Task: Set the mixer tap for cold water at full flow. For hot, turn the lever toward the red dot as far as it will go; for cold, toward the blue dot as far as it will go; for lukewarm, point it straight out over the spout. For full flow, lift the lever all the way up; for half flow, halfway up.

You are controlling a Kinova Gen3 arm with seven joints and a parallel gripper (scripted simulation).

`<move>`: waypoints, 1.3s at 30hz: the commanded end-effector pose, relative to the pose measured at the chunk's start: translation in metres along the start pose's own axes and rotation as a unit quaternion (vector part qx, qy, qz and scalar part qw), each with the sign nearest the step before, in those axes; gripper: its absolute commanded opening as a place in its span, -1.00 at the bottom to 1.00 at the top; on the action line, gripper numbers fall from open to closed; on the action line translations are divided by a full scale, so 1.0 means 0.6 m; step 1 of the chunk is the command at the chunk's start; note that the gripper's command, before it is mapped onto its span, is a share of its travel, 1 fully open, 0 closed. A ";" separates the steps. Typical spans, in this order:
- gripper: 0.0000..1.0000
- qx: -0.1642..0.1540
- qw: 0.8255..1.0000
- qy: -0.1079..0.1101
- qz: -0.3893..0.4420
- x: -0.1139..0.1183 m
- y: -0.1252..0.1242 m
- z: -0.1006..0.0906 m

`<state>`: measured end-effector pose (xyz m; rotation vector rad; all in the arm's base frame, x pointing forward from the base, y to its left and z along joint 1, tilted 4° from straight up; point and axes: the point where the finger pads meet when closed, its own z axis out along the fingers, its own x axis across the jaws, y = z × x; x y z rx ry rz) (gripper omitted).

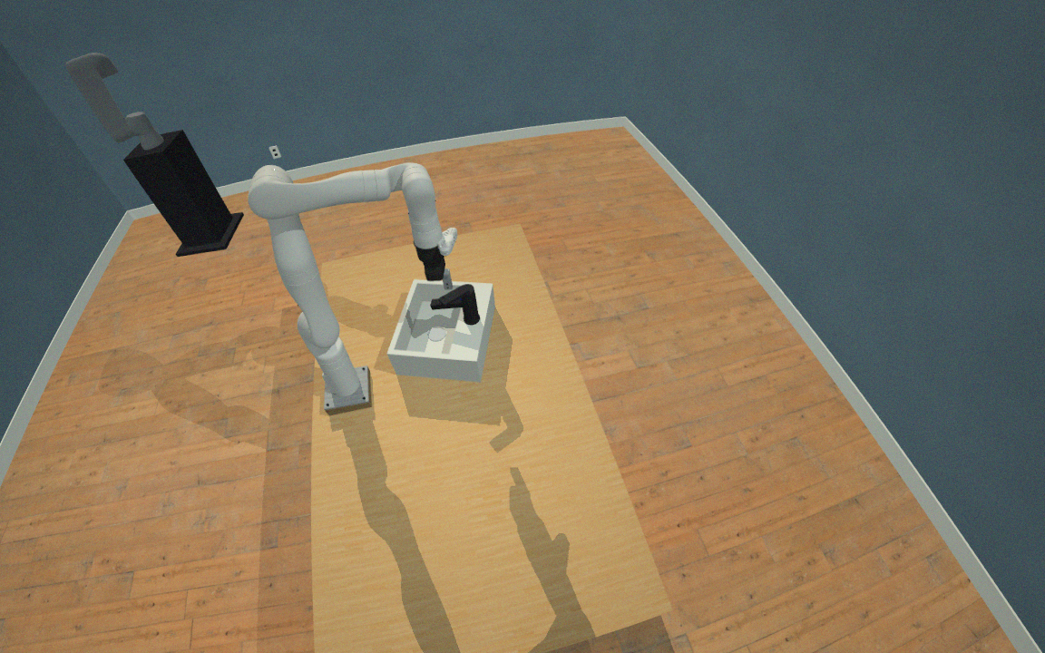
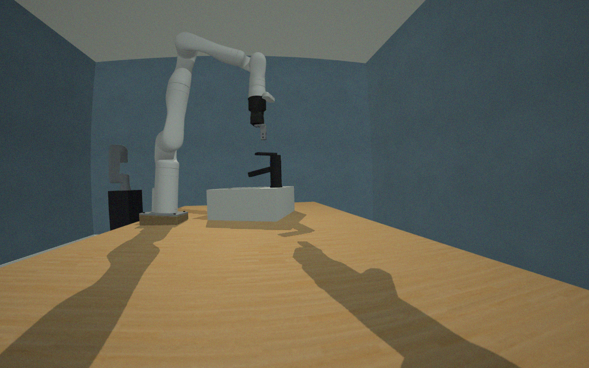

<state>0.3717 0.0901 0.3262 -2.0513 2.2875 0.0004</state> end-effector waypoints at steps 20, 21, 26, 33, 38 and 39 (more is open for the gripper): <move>-1.00 0.002 0.951 0.001 0.309 0.012 -0.006 -0.007; -1.00 0.002 0.945 0.001 0.326 0.013 -0.006 -0.007; -1.00 0.002 0.926 0.001 0.377 0.014 -0.005 -0.008; -1.00 0.002 0.871 0.000 0.492 0.017 -0.002 -0.011; -1.00 0.002 0.823 0.000 0.569 0.017 0.001 -0.012; -1.00 0.002 0.823 0.000 0.569 0.017 0.001 -0.012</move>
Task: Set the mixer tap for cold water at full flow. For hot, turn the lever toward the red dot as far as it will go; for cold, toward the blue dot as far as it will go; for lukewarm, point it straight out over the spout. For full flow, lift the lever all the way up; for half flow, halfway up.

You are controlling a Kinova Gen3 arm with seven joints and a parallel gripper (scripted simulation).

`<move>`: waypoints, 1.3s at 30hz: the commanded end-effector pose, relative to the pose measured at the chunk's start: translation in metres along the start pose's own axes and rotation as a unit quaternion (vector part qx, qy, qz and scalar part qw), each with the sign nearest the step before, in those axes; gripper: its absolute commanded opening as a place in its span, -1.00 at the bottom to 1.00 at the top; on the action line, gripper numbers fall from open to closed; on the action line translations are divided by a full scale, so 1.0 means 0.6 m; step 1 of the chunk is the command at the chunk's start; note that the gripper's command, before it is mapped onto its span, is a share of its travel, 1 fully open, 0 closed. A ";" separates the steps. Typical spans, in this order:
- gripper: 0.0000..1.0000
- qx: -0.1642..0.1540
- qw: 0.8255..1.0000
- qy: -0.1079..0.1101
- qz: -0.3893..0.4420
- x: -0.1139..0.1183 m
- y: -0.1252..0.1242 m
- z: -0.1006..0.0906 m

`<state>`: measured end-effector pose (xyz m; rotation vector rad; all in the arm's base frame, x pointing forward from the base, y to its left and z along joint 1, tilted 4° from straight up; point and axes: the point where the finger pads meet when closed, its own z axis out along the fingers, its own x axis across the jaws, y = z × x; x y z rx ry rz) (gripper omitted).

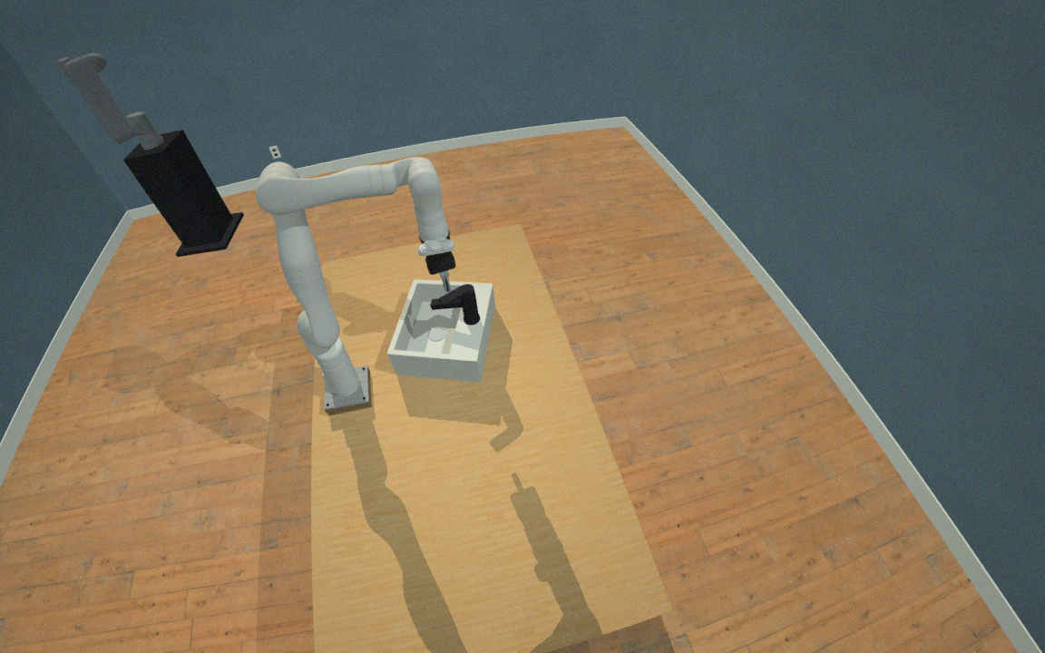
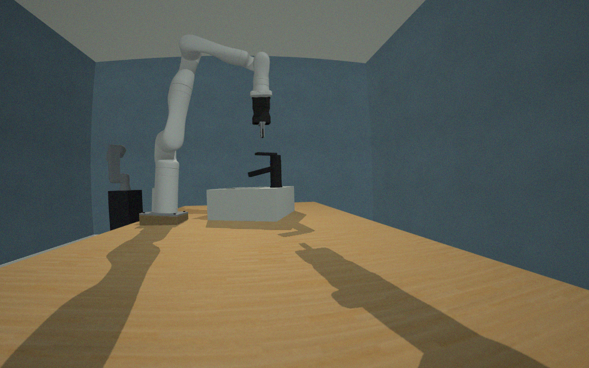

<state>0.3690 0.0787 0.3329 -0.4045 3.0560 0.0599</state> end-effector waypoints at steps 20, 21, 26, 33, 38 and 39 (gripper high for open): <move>-1.00 0.001 0.959 0.000 0.283 0.007 0.013 -0.004; -1.00 0.001 0.955 0.000 0.297 0.007 0.014 -0.004; -1.00 0.001 0.932 0.000 0.363 0.008 0.019 -0.005; -1.00 0.000 0.898 0.000 0.440 0.009 0.025 -0.006; -1.00 0.000 0.884 0.000 0.468 0.009 0.028 -0.007; -1.00 0.000 0.879 0.000 0.476 0.009 0.029 -0.007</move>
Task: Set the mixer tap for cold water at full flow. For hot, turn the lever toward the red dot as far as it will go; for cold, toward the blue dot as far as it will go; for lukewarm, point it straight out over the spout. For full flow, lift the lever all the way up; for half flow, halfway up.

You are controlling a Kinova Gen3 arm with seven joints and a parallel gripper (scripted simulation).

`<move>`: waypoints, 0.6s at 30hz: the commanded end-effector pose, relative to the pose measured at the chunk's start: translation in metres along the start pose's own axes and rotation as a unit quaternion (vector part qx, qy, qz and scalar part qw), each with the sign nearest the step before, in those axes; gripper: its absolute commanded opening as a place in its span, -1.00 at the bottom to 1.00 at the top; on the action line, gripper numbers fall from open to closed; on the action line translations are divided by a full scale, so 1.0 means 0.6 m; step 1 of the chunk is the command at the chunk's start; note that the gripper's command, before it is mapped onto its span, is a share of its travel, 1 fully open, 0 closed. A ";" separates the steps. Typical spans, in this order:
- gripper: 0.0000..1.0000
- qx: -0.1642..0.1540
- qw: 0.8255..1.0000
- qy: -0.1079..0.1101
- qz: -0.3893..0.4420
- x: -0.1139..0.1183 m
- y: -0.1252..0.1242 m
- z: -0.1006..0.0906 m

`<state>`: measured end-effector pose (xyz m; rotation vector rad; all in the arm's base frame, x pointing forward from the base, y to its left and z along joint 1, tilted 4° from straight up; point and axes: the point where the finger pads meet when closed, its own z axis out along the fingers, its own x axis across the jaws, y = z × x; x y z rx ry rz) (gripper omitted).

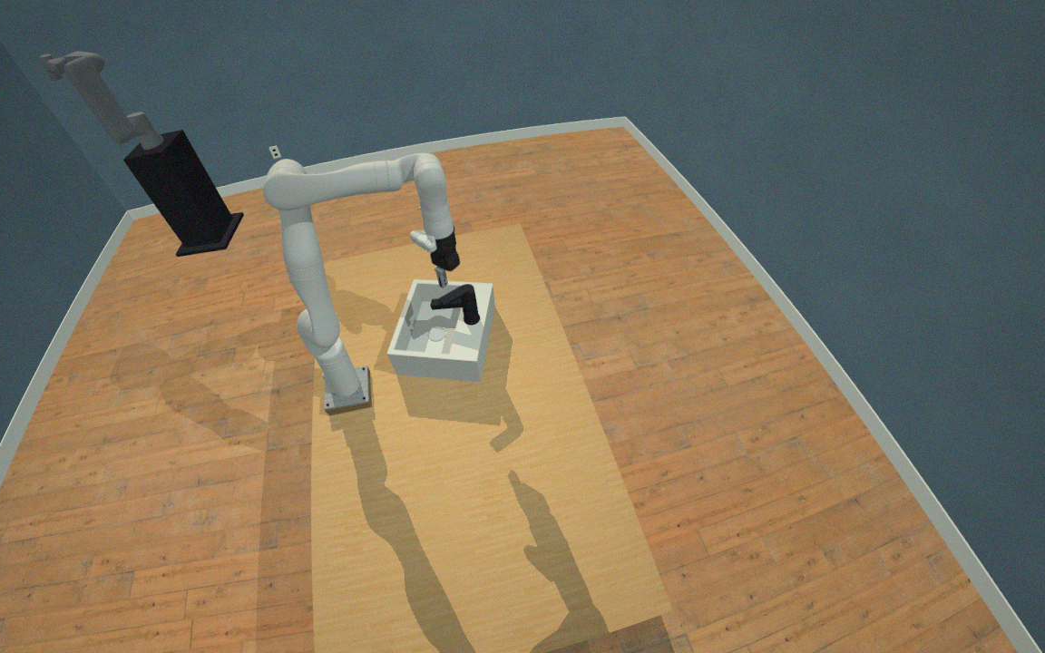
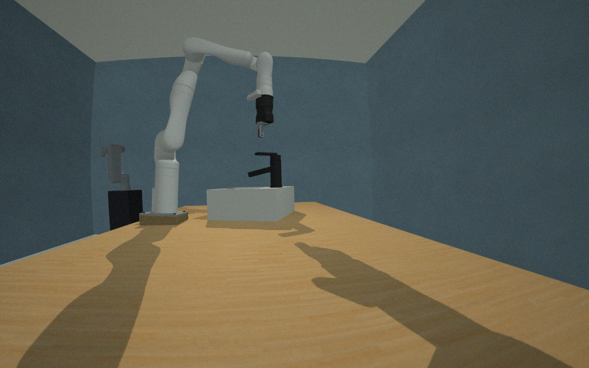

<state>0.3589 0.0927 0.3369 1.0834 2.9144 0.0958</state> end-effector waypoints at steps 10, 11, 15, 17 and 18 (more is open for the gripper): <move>-1.00 0.000 0.996 0.000 0.086 0.006 0.006 -0.001; -1.00 0.000 0.996 0.000 0.092 0.006 0.007 -0.001; -1.00 0.000 0.995 0.000 0.103 0.007 0.007 -0.002; -1.00 0.000 0.994 0.000 0.112 0.008 0.008 -0.002; -1.00 0.000 0.993 0.000 0.117 0.008 0.008 -0.002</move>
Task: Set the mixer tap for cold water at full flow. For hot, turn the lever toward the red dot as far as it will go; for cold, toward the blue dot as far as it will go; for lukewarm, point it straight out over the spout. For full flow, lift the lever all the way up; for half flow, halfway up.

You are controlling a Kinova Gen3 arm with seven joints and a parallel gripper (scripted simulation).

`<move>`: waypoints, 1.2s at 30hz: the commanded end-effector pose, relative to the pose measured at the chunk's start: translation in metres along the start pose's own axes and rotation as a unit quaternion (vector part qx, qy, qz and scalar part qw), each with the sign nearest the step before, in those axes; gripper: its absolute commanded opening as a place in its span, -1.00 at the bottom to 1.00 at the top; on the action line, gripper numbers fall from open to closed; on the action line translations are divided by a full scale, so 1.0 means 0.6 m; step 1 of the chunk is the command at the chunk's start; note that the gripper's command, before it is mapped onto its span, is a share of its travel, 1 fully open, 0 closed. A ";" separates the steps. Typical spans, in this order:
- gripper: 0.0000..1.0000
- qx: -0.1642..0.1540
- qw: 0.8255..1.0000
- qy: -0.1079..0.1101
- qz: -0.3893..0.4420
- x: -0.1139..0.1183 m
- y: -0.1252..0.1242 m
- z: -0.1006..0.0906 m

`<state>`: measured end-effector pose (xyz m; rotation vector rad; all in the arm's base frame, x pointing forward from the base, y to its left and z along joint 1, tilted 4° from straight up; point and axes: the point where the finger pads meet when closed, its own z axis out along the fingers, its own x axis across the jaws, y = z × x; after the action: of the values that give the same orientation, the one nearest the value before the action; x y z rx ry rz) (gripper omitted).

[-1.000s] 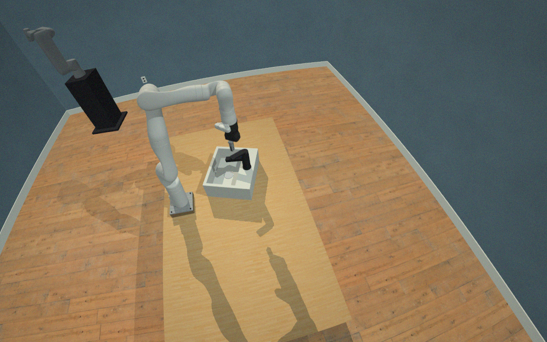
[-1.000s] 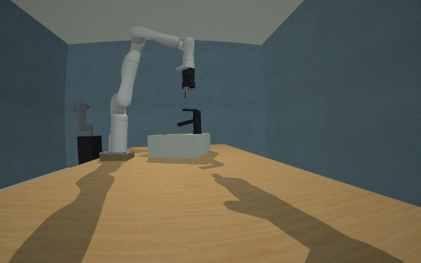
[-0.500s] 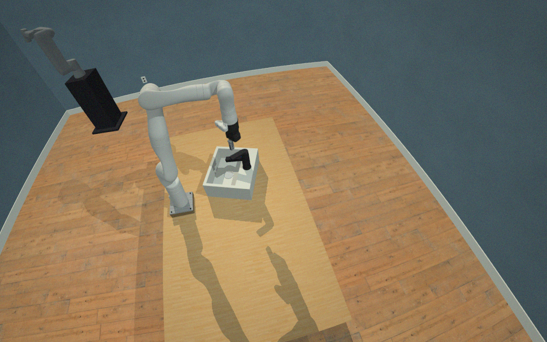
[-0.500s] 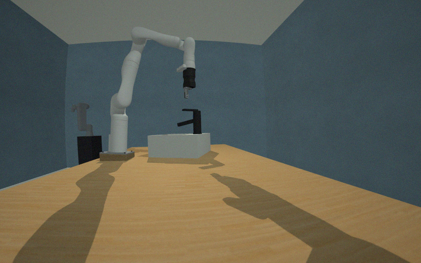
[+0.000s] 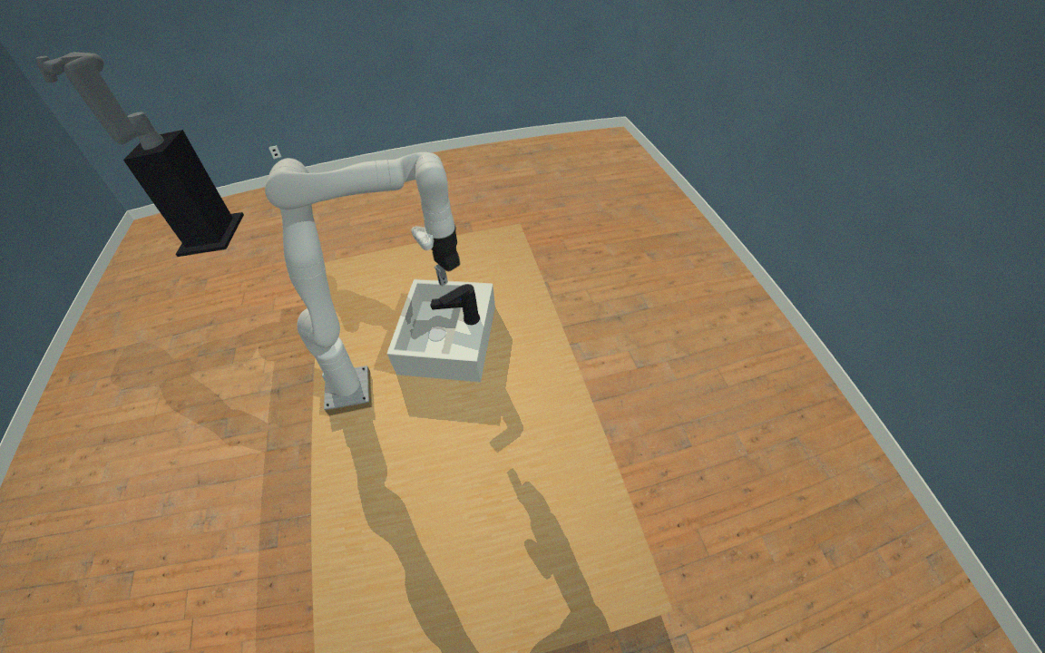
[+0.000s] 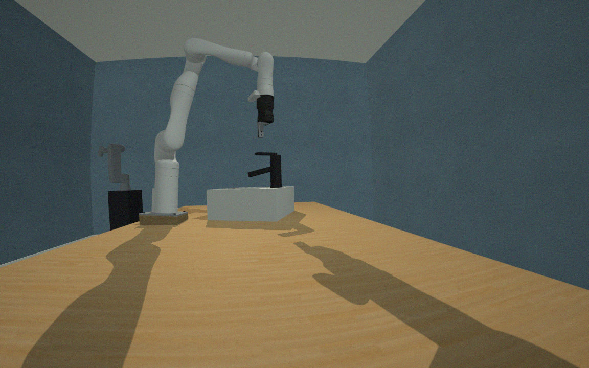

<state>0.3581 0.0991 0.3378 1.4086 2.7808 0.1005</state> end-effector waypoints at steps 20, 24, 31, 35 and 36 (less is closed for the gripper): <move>-1.00 0.000 0.999 0.000 0.036 0.003 0.003 -0.001; -1.00 0.000 0.999 0.000 0.036 0.003 0.003 -0.001; 1.00 0.000 0.999 0.000 0.036 0.003 0.003 -0.001; 1.00 0.000 0.999 0.000 0.036 0.003 0.003 -0.001; 1.00 0.000 0.999 0.000 0.036 0.003 0.003 -0.001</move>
<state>0.3581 0.1016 0.3380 1.5092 2.7303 0.1007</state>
